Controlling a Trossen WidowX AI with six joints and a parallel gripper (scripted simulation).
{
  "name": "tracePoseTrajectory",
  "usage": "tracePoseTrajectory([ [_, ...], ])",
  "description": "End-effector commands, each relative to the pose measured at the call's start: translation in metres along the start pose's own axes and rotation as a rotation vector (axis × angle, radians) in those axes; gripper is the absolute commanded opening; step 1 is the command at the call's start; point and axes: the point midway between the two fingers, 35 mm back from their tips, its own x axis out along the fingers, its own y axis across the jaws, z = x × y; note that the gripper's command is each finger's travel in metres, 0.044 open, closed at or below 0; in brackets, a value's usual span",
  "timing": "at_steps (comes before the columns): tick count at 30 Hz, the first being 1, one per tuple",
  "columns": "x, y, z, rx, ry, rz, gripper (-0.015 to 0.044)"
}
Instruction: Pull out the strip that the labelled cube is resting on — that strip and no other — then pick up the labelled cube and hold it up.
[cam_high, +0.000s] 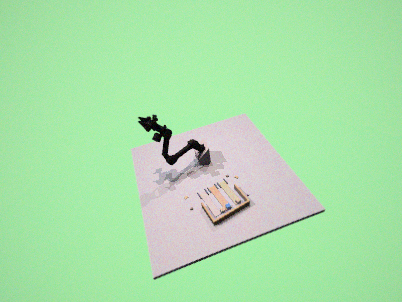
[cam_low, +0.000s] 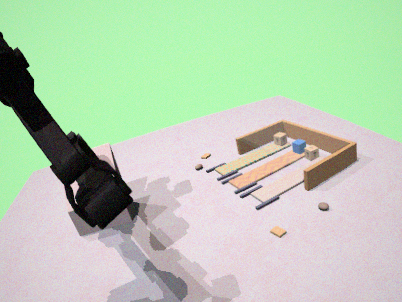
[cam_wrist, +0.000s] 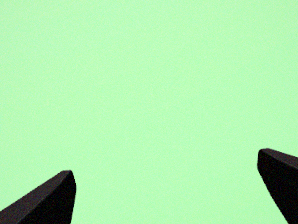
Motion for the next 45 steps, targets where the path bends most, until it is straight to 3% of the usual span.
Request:
tracePoseTrajectory([
  [1,0.0,0.0,0.001,-0.006,-0.004,0.001,0.04],
  [5,-0.006,0.0,0.03,-0.143,-0.099,0.014,0.04],
  [12,-0.044,0.023,0.125,-0.648,-0.445,0.019,0.04],
  [19,-0.114,0.072,0.203,-1.2,-0.84,-0.075,0.04],
  [26,-0.206,0.137,0.241,-1.698,-1.279,-0.294,0.04],
  [36,-0.353,0.224,0.217,-2.151,-1.991,-0.918,0.04],
  [41,-0.424,0.253,0.175,-2.134,-2.36,-1.413,0.04],
  [45,-0.475,0.264,0.131,-1.919,-2.619,-1.902,0.04],
])
